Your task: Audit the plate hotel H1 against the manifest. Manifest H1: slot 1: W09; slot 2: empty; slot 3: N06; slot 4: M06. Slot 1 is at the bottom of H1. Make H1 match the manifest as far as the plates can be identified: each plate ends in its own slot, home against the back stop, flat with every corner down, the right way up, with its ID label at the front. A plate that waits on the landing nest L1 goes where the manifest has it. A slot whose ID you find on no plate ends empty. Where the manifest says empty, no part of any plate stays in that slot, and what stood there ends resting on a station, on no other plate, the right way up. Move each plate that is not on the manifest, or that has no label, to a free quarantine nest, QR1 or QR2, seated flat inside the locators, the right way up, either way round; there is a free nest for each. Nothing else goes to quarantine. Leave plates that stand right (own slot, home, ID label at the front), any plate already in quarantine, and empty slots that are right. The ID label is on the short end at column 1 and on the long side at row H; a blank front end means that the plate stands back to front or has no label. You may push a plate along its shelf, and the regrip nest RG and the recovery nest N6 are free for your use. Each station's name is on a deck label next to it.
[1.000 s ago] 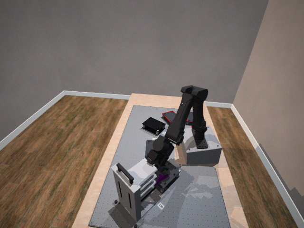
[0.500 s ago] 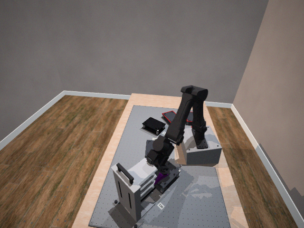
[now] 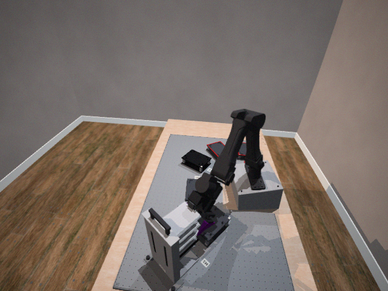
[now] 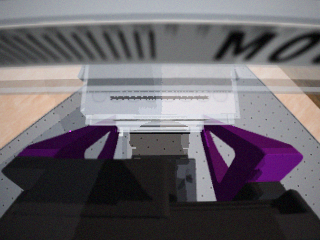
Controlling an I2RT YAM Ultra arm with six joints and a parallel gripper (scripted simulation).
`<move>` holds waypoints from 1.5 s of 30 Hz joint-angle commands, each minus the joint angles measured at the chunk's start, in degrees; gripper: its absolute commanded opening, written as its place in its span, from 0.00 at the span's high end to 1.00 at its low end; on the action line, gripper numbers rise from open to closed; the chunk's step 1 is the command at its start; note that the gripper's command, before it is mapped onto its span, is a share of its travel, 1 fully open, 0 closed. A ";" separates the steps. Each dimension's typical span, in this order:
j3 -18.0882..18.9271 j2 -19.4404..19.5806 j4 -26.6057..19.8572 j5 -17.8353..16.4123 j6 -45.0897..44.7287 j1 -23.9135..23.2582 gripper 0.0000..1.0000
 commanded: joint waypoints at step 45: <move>-12.45 -10.95 2.29 0.02 -0.04 0.08 0.14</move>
